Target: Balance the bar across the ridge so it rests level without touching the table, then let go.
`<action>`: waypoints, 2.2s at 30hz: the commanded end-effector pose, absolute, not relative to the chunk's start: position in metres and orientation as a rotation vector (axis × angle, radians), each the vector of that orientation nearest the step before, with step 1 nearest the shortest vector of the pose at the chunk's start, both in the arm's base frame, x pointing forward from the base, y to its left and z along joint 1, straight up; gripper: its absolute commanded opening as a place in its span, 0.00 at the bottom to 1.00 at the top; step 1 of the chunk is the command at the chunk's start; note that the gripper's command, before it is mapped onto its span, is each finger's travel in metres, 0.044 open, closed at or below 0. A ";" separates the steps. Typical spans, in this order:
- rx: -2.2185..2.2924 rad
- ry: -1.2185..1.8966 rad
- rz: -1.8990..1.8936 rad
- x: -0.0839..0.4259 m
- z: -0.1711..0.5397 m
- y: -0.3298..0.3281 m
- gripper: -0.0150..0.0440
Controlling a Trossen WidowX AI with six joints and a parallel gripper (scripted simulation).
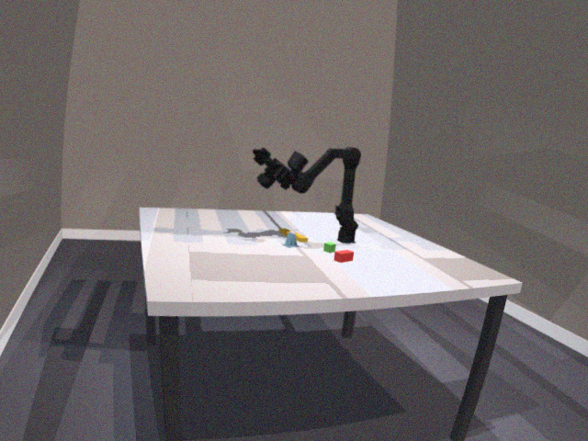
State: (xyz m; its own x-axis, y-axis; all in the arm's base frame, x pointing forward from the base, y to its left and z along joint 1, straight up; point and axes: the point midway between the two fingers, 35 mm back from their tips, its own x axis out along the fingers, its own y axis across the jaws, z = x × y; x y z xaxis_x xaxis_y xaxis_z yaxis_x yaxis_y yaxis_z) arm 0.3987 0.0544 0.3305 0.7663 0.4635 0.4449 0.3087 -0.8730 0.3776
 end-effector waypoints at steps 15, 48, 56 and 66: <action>2.601 0.425 0.384 0.429 0.288 0.031 0.79; 2.040 0.480 -0.518 0.402 0.167 -0.019 0.79; 1.853 0.589 -0.685 0.374 0.143 -0.028 0.79; 1.605 0.769 -0.854 0.329 0.122 -0.036 0.79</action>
